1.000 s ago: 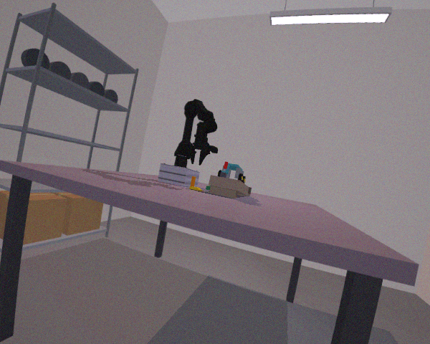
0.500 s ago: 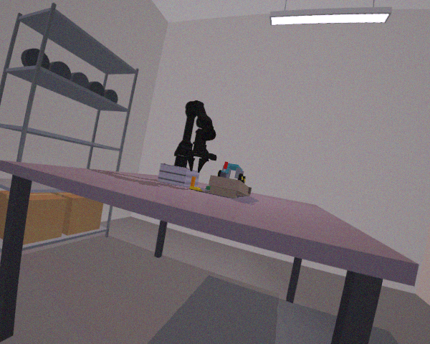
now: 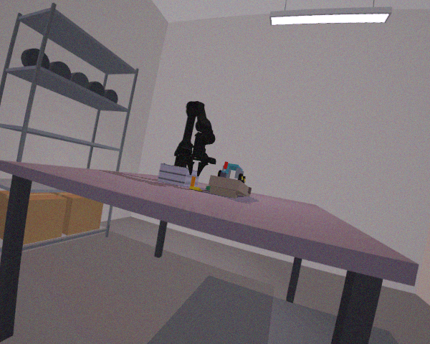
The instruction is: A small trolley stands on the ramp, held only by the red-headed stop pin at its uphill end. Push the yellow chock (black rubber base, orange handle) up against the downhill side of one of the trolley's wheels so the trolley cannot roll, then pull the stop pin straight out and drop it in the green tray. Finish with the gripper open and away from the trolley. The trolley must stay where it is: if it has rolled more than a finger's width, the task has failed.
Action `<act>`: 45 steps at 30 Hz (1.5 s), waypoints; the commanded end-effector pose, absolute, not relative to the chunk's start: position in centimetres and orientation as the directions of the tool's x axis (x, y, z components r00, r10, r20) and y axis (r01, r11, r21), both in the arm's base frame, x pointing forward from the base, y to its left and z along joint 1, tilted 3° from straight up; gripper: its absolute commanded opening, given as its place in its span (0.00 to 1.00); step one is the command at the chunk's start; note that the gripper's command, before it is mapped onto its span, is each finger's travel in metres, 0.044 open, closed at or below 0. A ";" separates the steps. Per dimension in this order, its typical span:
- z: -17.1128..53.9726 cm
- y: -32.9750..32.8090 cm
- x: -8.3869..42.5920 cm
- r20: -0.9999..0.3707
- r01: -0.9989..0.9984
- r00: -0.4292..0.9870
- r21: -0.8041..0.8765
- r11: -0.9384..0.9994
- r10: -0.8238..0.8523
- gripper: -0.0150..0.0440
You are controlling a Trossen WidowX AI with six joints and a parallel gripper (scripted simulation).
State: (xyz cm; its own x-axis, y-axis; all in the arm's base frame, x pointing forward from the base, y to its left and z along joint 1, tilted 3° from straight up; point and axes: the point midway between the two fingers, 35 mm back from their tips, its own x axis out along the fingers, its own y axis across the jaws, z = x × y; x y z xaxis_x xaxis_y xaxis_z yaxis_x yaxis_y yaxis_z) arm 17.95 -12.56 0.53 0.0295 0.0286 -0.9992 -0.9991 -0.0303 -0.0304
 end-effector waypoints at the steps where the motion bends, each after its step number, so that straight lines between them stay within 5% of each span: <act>1: -0.2 -12.4 17.9 -0.999 -0.999 0.026 -0.027 -0.027 0.035 0.58; 31: -3.9 -12.2 17.9 -0.999 -0.999 0.026 -0.027 -0.027 0.036 0.58; 35: -3.6 -12.3 18.0 -0.999 -0.999 0.028 -0.029 -0.030 0.030 0.40; 45: -3.3 -12.4 18.0 -0.999 -0.999 0.028 -0.028 -0.030 0.031 0.25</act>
State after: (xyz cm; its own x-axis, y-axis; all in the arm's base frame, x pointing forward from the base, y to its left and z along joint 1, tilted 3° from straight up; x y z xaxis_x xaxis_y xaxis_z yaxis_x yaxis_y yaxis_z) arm 17.99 -12.35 -3.56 0.0272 0.0301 -0.9992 -0.9992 -0.0300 -0.0281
